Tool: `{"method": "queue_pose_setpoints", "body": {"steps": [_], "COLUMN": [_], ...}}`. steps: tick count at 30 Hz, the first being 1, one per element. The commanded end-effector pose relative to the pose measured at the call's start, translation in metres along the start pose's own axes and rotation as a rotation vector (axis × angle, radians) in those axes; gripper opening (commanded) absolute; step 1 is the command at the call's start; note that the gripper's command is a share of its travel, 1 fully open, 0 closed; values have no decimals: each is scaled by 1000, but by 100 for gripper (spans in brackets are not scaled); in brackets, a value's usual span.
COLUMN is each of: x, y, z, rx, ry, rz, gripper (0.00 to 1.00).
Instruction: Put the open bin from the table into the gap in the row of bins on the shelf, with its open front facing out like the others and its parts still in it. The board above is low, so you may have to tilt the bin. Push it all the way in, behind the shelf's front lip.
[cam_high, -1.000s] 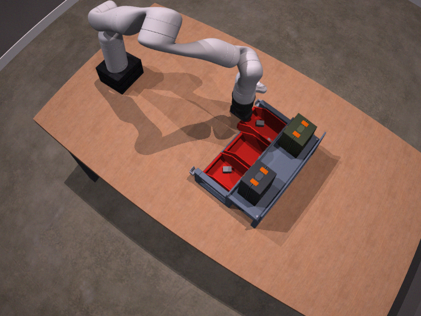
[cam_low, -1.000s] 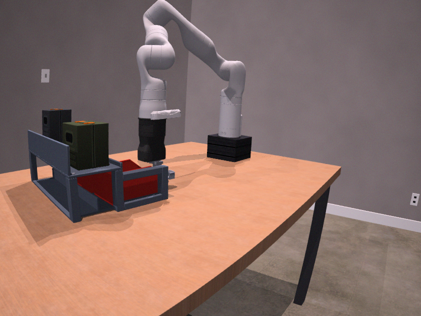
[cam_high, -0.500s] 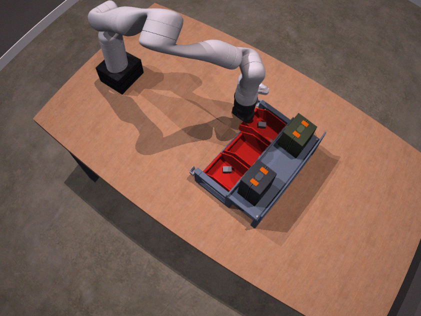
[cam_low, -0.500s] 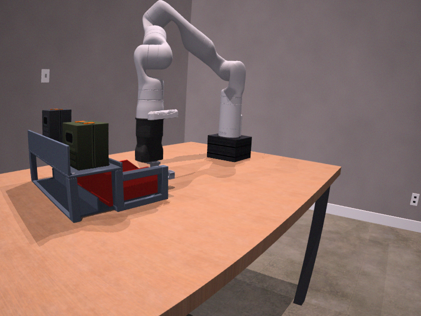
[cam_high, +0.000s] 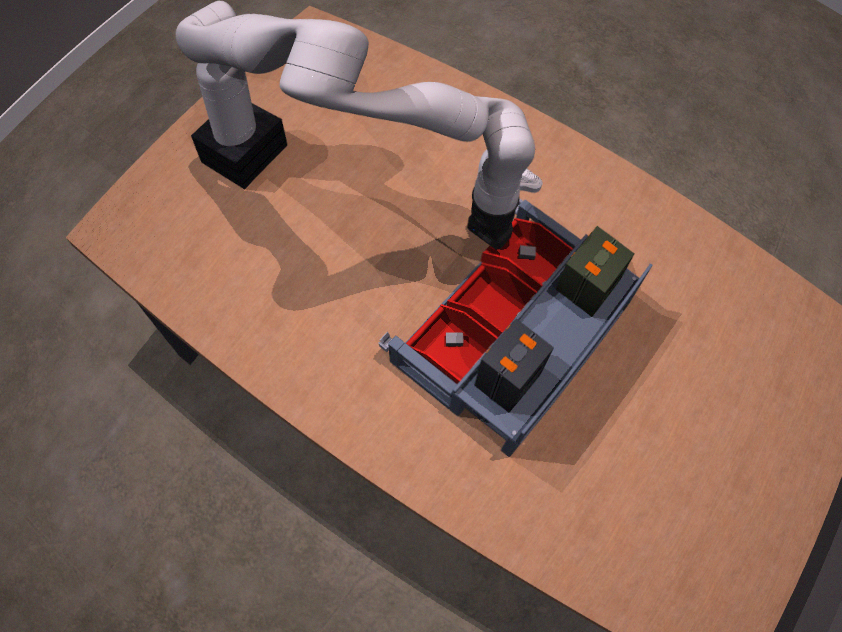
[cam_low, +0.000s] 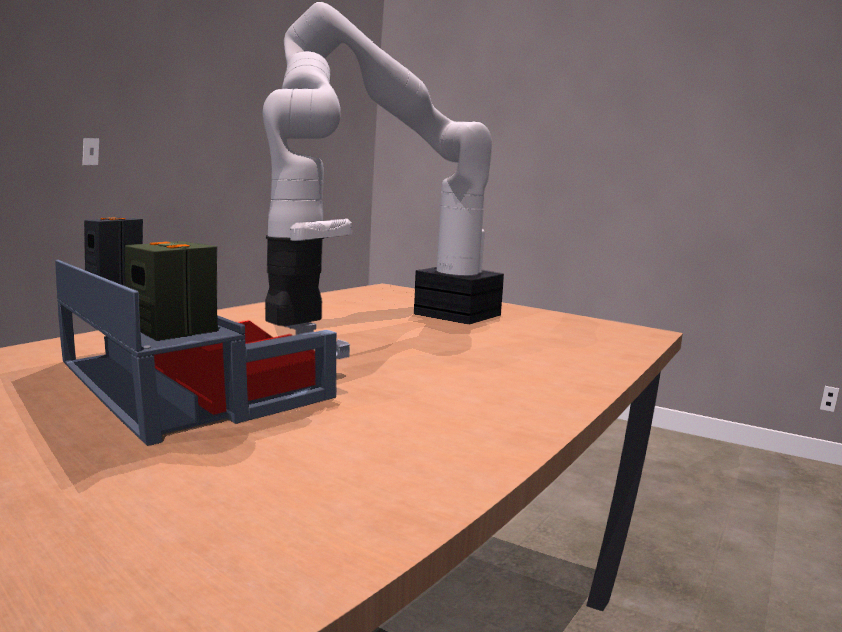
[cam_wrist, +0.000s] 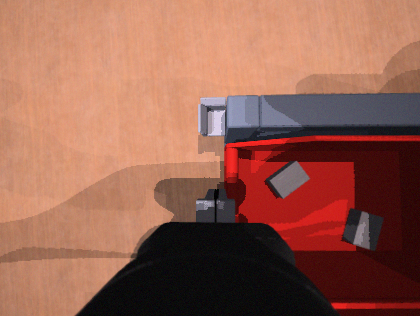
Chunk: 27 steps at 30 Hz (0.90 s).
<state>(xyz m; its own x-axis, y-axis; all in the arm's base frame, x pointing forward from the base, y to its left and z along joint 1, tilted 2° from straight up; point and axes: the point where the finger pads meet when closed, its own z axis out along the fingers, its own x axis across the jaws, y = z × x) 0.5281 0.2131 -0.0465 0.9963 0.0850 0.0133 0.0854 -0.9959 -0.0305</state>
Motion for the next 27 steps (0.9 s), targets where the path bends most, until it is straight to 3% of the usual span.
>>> {"method": "queue_pose_setpoints", "body": {"steps": [1, 27], "x": [3, 11], "y": [0, 0], "z": [-1, -1], "rx": [1, 1], "ry": [3, 3], "rz": [1, 1], "gripper": [0, 0]}}
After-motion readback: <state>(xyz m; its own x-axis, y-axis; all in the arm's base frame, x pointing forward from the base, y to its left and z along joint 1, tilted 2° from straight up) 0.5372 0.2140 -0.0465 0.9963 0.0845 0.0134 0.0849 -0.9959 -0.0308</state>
